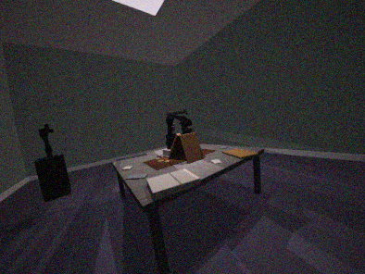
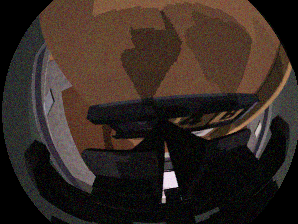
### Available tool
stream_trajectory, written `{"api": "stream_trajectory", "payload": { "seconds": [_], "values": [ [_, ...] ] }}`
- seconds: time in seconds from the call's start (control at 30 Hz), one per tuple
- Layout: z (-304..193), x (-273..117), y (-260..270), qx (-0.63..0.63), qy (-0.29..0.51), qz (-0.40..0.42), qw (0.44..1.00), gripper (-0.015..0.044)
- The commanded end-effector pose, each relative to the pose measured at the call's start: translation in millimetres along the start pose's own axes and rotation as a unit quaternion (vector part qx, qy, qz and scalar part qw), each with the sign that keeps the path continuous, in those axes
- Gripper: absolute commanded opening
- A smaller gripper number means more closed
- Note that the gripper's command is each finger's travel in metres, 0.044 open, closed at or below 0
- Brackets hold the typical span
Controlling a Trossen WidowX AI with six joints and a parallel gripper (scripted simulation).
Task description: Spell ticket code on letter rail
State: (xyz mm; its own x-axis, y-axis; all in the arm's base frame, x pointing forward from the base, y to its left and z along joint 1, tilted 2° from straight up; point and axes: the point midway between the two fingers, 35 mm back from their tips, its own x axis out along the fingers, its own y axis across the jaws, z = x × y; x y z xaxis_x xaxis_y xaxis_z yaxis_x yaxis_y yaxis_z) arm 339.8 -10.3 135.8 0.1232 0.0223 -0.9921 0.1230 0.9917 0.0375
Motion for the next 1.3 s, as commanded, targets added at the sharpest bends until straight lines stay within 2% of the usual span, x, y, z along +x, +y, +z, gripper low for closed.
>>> {"api": "stream_trajectory", "payload": {
  "seconds": [0.0, 0.77, 1.27],
  "values": [
    [0, 0, -2, -0.003, 0.000, -0.001, 1.000, 0.0000],
    [0, 0, -9, -0.003, 0.000, -0.001, 1.000, 0.0000],
    [-15, -18, -6, -0.003, 0.001, -0.001, 1.000, 0.0000]
  ]
}}
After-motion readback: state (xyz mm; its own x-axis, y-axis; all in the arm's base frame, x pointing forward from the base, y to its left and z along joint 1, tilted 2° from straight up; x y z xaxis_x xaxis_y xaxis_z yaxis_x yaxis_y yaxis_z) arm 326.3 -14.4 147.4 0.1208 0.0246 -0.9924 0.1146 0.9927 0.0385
